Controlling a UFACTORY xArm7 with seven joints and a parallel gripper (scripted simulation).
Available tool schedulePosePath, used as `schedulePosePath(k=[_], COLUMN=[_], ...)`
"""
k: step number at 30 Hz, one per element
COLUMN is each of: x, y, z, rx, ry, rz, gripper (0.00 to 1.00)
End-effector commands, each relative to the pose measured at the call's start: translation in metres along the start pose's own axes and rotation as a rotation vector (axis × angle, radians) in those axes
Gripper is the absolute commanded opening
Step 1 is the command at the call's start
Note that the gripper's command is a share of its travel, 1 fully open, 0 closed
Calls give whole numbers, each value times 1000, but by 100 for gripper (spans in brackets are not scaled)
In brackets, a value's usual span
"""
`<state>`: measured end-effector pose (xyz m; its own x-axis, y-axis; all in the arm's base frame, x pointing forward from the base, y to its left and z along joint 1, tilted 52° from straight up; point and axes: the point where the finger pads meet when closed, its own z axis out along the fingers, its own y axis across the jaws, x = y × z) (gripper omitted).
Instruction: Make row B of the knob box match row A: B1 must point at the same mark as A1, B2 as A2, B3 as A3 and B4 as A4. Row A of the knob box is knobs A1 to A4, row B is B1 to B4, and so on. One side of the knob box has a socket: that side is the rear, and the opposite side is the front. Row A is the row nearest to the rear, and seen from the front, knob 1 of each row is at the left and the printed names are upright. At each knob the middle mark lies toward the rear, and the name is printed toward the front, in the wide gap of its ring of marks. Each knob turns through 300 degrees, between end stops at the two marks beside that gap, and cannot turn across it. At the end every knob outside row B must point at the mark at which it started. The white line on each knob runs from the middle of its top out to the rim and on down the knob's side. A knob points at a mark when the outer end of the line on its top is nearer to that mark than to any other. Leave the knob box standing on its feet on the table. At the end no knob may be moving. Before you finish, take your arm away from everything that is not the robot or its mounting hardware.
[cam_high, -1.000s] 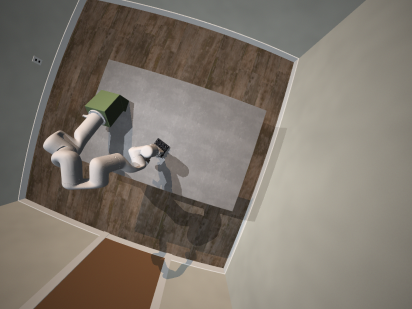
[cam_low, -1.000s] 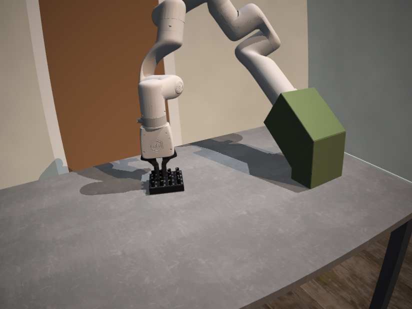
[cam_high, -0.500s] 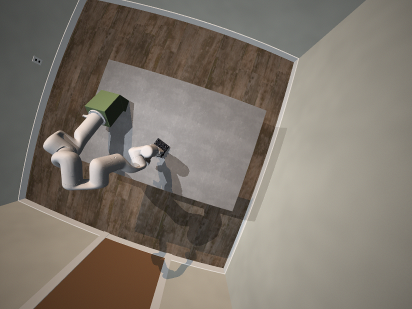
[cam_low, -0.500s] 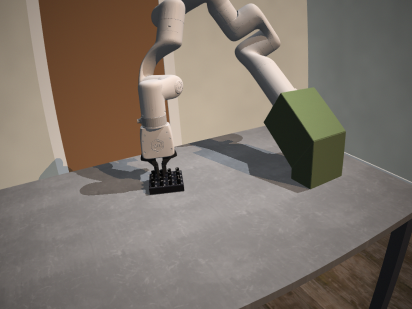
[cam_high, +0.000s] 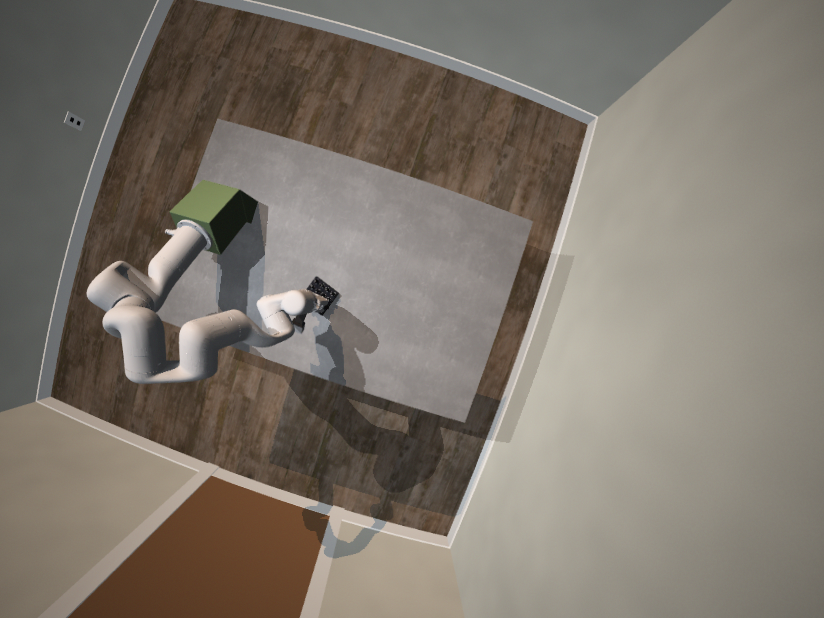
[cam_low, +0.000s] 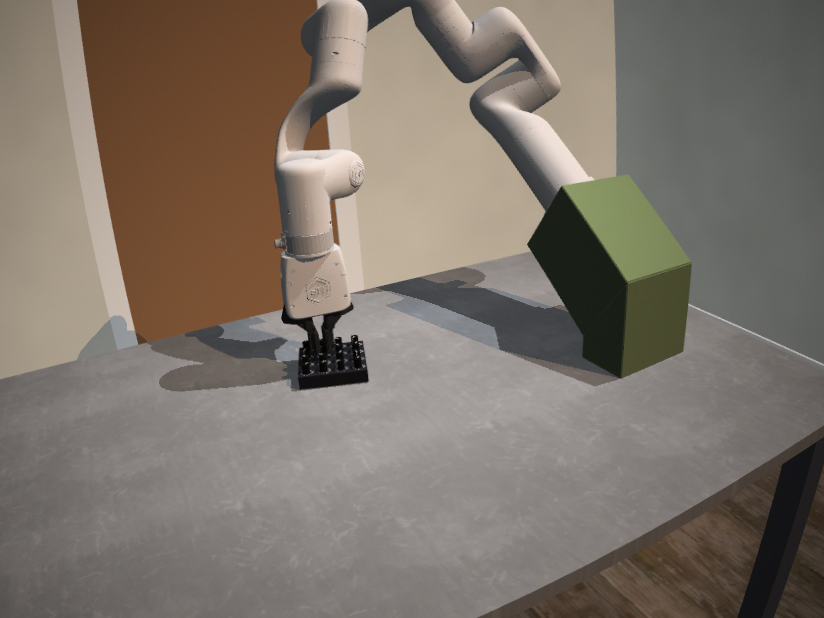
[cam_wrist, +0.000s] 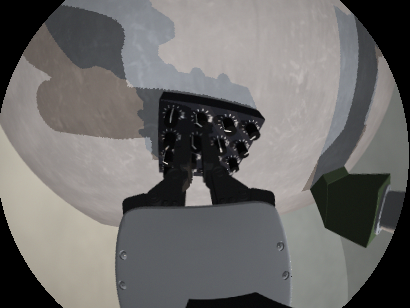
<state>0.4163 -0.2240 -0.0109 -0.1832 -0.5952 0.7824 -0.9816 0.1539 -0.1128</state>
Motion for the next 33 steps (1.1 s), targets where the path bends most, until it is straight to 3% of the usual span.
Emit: schedulePosePath(k=[1, 33], x=[-1, -1], y=[-1, -1], z=[-1, -1], rx=[2, 3], ry=[-3, -2], rz=[-82, -797], gripper=[8, 8])
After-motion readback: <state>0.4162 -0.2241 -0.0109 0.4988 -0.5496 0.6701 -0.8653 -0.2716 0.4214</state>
